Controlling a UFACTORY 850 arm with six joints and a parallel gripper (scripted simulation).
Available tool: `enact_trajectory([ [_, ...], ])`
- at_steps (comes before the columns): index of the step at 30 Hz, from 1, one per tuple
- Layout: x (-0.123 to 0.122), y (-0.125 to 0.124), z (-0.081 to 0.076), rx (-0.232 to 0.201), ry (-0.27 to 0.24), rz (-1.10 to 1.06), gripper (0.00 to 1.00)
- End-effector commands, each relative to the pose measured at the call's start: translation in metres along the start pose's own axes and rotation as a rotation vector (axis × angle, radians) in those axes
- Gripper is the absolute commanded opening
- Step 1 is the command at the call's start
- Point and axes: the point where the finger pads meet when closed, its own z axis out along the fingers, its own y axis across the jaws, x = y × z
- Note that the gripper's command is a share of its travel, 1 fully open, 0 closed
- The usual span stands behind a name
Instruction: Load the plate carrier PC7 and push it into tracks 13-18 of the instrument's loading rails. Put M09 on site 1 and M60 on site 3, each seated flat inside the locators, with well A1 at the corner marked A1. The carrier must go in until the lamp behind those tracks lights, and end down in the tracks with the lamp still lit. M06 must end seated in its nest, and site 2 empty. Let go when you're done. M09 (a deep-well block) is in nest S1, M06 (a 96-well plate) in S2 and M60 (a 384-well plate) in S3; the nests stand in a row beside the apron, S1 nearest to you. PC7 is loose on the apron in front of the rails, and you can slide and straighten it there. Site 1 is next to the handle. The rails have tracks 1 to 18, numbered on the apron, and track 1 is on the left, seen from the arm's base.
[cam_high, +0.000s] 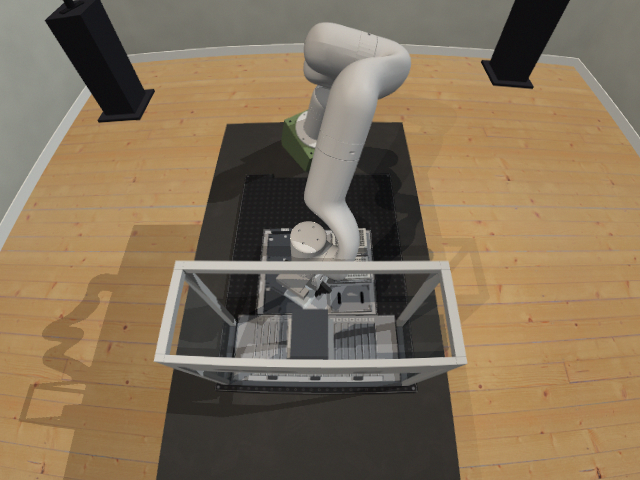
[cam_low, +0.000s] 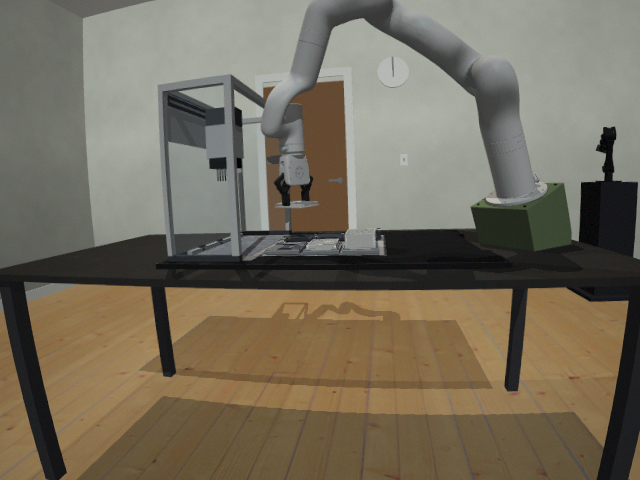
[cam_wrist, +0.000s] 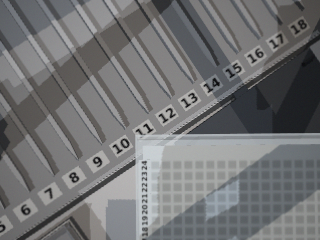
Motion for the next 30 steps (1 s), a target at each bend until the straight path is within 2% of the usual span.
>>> enact_trajectory([
  [1, 0.019, 0.026, 0.002, 0.069, -0.007, -0.234, 0.0],
  [3, 0.019, 0.026, 0.002, 0.069, -0.007, -0.234, 0.0],
  [15, 0.051, 0.073, 0.005, 0.07, 0.006, -0.605, 0.0],
  [24, 0.051, 0.073, 0.006, 0.07, 0.006, -0.605, 0.0],
  [30, 0.051, 0.074, 0.006, 0.069, 0.013, -0.805, 0.0],
])
